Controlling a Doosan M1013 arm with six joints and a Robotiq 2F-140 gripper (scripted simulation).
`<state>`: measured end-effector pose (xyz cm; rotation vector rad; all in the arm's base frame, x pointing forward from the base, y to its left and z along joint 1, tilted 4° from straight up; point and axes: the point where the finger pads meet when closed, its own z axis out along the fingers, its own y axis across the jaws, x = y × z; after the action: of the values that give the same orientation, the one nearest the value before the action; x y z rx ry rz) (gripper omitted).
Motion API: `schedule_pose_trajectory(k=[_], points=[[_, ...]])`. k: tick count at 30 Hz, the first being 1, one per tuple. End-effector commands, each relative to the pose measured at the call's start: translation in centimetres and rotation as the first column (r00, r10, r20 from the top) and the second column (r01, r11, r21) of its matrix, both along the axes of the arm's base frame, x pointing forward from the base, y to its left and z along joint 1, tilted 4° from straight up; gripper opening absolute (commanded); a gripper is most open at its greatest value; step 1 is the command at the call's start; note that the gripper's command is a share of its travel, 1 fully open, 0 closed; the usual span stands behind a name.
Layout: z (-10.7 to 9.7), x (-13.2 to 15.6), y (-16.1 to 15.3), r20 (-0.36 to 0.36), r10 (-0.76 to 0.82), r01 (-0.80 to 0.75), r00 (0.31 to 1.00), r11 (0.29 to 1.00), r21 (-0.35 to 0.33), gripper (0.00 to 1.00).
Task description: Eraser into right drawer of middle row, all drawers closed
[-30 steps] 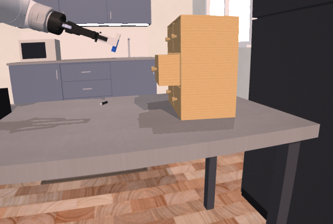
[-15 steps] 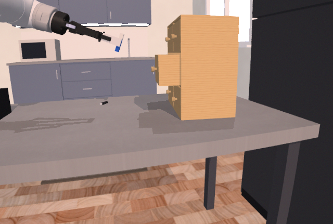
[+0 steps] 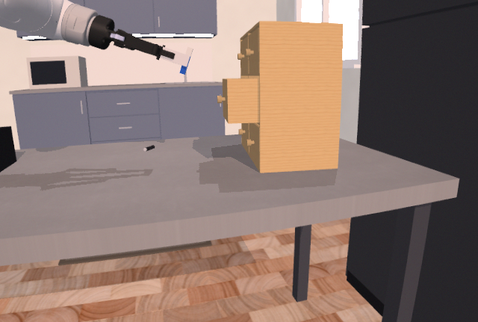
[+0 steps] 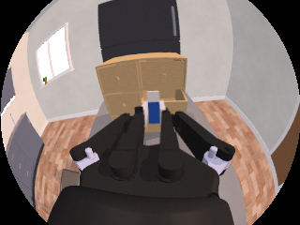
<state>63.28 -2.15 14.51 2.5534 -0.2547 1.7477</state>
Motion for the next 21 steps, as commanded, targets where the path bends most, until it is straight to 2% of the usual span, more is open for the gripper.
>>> schedule_pose_trajectory(k=[1,5,21], points=[[0.0,1.2,-0.2,0.0,0.0,0.0,1.0,1.0,0.0,0.11],[-0.1,2.0,-0.3,0.0,0.0,0.0,1.0,1.0,0.0,0.11],[-0.2,8.1,-1.3,0.0,0.0,0.0,1.0,1.0,0.0,0.11]])
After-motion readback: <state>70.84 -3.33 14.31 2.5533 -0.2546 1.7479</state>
